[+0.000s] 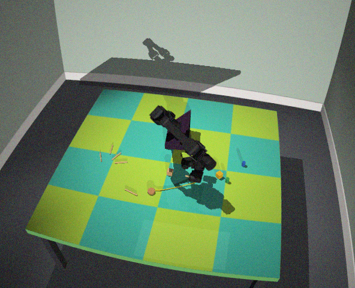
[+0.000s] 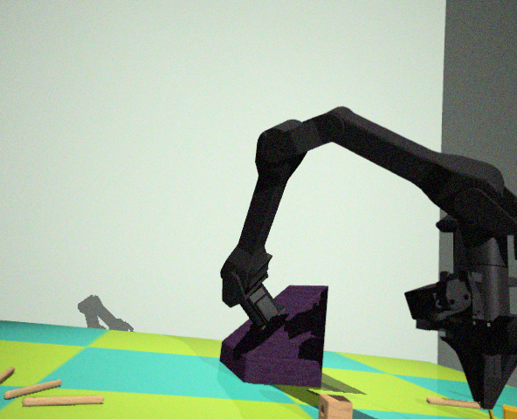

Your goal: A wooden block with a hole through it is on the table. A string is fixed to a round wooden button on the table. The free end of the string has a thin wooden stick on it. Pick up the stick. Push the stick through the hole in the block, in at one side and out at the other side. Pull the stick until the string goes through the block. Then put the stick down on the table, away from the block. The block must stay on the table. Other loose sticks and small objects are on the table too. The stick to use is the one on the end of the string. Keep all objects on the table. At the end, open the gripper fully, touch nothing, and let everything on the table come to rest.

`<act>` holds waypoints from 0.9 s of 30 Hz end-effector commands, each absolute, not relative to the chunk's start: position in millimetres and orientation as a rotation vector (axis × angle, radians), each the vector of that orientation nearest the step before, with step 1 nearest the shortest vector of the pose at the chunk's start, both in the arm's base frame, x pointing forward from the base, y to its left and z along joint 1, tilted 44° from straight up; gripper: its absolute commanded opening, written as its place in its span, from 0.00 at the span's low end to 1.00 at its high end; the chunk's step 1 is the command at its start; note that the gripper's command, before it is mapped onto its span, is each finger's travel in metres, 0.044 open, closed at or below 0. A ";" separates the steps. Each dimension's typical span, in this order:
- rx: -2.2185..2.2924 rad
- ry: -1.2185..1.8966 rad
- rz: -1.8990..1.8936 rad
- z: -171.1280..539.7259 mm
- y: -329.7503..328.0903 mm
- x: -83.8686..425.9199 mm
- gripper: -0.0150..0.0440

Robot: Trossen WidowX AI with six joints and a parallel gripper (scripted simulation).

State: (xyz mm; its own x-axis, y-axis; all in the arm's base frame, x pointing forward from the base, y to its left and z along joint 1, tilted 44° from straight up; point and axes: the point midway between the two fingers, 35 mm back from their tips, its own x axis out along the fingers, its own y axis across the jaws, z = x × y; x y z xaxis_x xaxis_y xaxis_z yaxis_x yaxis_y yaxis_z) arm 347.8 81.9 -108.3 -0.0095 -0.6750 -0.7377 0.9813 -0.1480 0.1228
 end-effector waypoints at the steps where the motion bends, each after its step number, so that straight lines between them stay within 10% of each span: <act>1: 0.790 0.517 -1.554 -109.8 78.0 343.3 0.25; 27: 0.783 0.512 -1.557 -119.4 57.6 318.7 0.25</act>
State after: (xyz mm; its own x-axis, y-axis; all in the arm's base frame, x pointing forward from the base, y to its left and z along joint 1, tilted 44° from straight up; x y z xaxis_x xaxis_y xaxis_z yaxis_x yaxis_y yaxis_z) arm 322.7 62.0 -118.8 -0.0129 -0.6754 -0.7374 0.9813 -0.1504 0.1206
